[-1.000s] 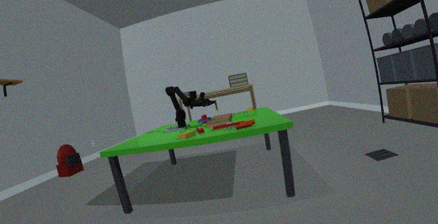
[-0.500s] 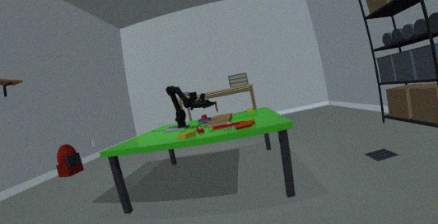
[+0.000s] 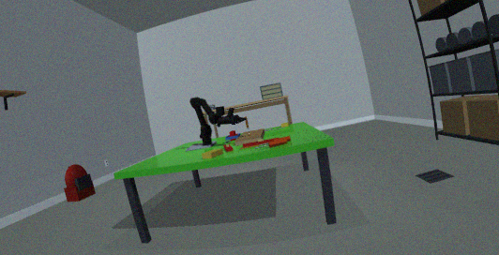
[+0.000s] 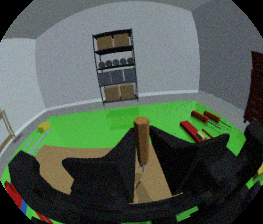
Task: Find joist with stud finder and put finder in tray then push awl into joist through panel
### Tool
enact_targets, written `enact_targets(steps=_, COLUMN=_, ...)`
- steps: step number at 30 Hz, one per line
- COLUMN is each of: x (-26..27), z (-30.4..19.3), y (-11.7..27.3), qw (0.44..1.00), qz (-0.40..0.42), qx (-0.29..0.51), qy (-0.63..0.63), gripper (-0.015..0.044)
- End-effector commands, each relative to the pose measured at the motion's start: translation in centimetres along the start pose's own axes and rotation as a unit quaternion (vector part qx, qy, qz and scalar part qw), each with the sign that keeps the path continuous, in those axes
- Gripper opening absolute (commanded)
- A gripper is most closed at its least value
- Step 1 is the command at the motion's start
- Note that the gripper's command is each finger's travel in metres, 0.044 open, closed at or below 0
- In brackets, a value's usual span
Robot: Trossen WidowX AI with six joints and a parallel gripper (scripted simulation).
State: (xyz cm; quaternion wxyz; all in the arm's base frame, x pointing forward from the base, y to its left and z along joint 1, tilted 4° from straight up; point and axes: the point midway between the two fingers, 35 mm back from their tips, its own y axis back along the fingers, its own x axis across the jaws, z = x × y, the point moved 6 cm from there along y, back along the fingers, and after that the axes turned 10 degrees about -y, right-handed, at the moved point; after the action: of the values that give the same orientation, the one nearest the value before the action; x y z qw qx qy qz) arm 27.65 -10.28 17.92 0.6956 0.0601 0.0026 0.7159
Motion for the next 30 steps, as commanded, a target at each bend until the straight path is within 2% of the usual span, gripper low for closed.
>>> enact_targets(steps=1, x=0.0, z=-0.8, y=-0.1, qw=1.0, qz=0.003, qx=0.001, qy=-0.002, gripper=0.0)
enact_targets(steps=16, x=-0.3, z=-3.0, y=-0.2, qw=1.0, qz=0.003, qx=0.001, qy=-0.002, gripper=0.0)
enact_targets(steps=30, x=-0.4, z=-2.9, y=-0.2, qw=1.0, qz=0.001, qx=-0.001, qy=0.0, gripper=0.0)
